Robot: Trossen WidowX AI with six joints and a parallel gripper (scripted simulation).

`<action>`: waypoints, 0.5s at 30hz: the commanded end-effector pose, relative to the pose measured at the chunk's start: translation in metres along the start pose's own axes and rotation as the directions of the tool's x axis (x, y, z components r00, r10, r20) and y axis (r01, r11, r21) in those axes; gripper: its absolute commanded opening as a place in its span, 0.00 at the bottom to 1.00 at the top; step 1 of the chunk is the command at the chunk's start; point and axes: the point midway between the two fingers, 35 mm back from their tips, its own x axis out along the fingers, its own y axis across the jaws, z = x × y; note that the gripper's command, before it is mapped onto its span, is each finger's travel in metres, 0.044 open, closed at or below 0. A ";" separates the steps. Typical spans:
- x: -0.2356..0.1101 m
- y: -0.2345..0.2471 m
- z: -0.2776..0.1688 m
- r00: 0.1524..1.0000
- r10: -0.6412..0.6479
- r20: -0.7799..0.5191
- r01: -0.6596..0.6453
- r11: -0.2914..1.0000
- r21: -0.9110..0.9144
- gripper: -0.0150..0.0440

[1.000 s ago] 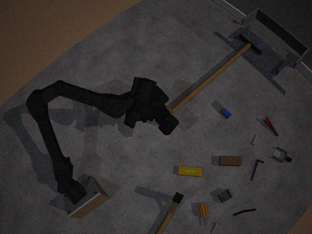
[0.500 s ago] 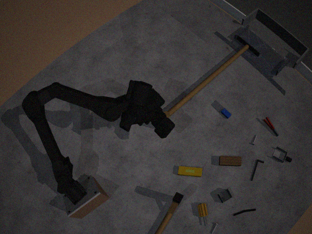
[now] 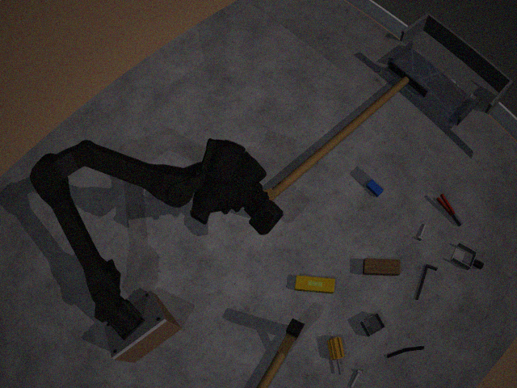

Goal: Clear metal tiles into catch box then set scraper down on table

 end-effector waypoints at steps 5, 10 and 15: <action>-0.009 0.001 -0.004 1.000 0.002 0.014 -0.002 1.000 -0.008 0.25; -0.012 0.001 -0.009 1.000 0.002 0.015 -0.002 1.000 -0.008 0.25; -0.015 0.001 -0.014 1.000 0.002 0.015 -0.002 1.000 -0.008 0.25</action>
